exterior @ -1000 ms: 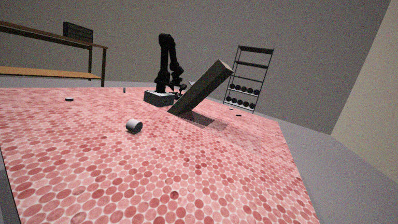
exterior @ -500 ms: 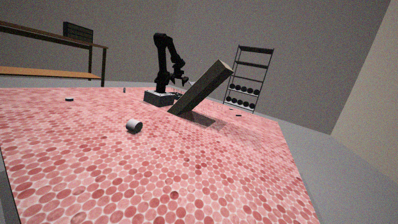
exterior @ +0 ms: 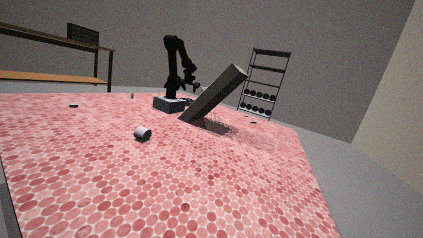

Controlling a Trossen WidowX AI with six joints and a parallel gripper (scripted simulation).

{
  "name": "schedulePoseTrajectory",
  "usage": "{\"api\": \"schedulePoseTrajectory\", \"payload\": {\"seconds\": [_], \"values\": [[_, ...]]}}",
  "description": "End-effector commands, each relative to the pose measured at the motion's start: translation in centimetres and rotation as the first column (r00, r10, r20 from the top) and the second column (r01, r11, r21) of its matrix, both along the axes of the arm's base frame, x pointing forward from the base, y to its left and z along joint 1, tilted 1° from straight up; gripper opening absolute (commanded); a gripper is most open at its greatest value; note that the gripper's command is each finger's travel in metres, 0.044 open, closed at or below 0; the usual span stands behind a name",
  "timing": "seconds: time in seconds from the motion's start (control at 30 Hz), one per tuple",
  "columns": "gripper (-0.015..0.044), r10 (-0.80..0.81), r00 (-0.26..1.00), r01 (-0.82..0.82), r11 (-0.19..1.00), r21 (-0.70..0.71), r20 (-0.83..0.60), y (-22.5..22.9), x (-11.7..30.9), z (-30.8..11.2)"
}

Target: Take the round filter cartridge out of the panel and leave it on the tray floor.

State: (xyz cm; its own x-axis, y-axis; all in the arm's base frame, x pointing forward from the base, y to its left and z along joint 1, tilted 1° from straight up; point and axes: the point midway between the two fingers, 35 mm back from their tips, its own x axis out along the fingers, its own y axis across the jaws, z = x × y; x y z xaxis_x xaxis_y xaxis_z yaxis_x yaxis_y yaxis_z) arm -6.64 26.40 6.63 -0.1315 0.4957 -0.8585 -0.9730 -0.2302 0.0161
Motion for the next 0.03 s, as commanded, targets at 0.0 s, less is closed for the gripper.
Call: {"api": "schedulePoseTrajectory", "payload": {"seconds": [0.0], "values": [[0.0440, 0.000, 1.000, 0.000, 1.000, 0.001, 0.000, 0.00, -0.01, -0.01]]}}
